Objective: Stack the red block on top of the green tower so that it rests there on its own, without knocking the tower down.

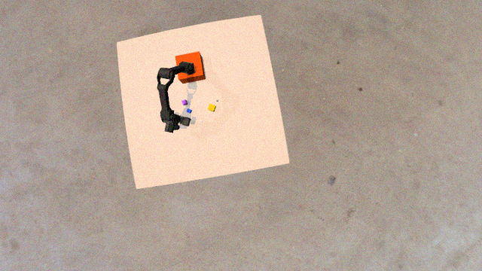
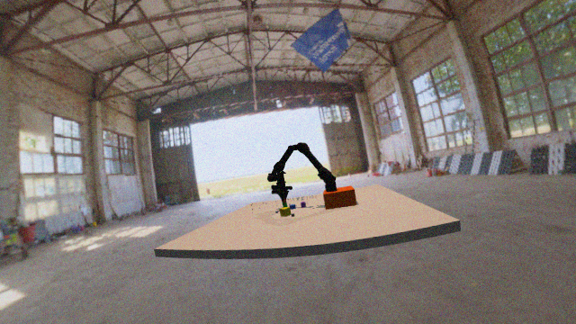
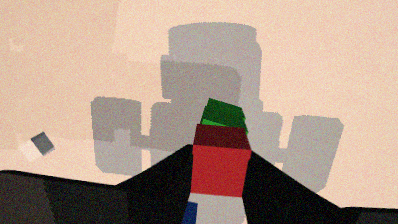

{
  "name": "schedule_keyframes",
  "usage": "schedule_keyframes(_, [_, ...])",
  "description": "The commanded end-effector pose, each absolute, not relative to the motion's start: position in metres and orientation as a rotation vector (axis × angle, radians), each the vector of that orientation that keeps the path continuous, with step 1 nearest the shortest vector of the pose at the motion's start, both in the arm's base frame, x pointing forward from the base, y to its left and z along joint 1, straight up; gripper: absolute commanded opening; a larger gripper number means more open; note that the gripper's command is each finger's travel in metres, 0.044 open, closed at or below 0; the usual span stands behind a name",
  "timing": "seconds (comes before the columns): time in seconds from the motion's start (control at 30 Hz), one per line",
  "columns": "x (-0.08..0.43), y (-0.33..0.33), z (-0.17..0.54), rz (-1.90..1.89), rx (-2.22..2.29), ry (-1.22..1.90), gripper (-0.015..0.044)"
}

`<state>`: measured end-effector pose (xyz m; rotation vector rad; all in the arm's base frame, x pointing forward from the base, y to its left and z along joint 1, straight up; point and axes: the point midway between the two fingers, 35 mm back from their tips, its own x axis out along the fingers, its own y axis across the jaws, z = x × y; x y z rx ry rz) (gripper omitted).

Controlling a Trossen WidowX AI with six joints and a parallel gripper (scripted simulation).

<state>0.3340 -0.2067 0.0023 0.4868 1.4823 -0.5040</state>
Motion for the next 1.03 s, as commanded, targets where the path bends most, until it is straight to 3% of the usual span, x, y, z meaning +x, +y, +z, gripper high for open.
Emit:
schedule_keyframes(0.0, [0.334,-0.2067,0.002,-0.504,0.487,1.482,0.0157])
schedule_keyframes(0.37, [0.334,-0.2067,0.002,-0.504,0.487,1.482,0.044])
schedule_keyframes(1.0, [0.334,-0.2067,0.002,-0.504,0.487,1.482,0.044])
